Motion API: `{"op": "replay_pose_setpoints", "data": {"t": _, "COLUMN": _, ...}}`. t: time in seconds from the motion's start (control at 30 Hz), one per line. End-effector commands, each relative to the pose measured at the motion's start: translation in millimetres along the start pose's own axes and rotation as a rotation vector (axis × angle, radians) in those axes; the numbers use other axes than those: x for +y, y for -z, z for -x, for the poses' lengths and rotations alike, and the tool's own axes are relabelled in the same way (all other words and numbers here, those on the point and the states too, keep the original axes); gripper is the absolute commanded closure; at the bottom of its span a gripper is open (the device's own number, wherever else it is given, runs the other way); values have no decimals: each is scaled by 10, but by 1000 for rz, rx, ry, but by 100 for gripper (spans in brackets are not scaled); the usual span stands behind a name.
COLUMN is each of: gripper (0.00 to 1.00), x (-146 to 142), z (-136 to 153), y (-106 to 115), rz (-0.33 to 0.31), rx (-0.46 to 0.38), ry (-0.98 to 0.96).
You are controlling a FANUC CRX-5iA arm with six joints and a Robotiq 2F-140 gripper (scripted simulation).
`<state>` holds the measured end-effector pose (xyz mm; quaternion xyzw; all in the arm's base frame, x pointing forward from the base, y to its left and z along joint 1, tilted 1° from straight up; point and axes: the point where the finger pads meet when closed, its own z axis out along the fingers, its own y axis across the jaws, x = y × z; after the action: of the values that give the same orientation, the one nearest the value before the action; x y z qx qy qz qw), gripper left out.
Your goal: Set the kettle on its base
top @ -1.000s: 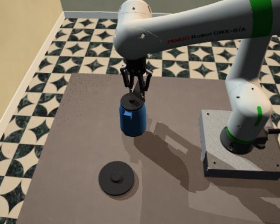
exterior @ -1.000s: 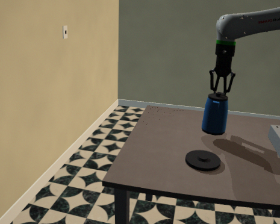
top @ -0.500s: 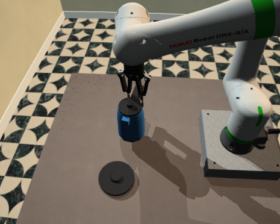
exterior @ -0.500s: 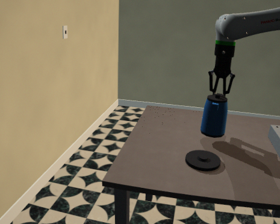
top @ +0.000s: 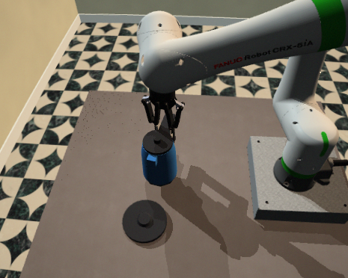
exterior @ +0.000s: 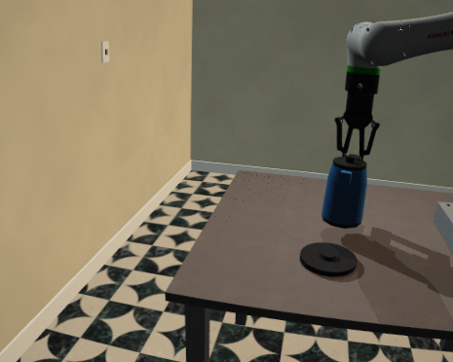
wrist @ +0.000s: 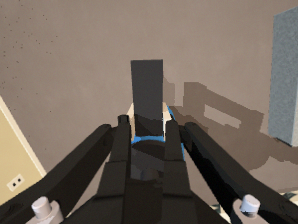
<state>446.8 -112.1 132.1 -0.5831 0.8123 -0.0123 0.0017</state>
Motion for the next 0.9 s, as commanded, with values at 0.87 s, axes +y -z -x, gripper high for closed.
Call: {"op": "replay_pose_setpoints", "data": {"t": 0.87, "gripper": 100, "x": -3, "z": 950, "y": 2, "rz": -1, "rx": 0, "ry": 0}}
